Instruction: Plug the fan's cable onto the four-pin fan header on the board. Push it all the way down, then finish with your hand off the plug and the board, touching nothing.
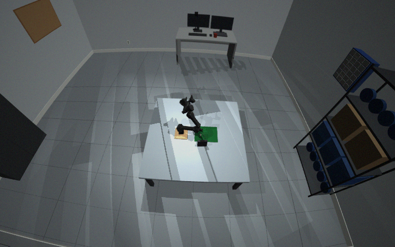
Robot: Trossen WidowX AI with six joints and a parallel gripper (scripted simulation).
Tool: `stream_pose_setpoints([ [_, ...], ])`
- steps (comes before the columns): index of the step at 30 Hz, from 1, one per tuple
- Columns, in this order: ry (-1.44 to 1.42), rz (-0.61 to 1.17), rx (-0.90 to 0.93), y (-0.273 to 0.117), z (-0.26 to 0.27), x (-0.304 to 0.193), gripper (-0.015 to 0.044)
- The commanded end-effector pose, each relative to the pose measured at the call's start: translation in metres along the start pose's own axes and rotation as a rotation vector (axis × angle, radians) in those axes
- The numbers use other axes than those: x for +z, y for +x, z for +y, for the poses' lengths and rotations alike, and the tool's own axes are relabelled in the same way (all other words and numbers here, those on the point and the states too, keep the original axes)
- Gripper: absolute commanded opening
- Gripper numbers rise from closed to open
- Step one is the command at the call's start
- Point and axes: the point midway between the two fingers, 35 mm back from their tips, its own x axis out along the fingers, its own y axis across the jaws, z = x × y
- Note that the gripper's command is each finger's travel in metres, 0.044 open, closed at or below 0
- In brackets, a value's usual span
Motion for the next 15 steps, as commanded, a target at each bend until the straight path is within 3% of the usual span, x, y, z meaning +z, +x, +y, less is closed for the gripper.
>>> stream_pose_setpoints([
  [1,0.0,0.0,0.0,0.0,0.0,0.0,0.0426],
  [9,-0.069,0.037,-0.054,0.002,0.014,0.021,0.044],
  [15,-0.165,0.147,-0.091,0.025,0.047,0.035,0.044],
])
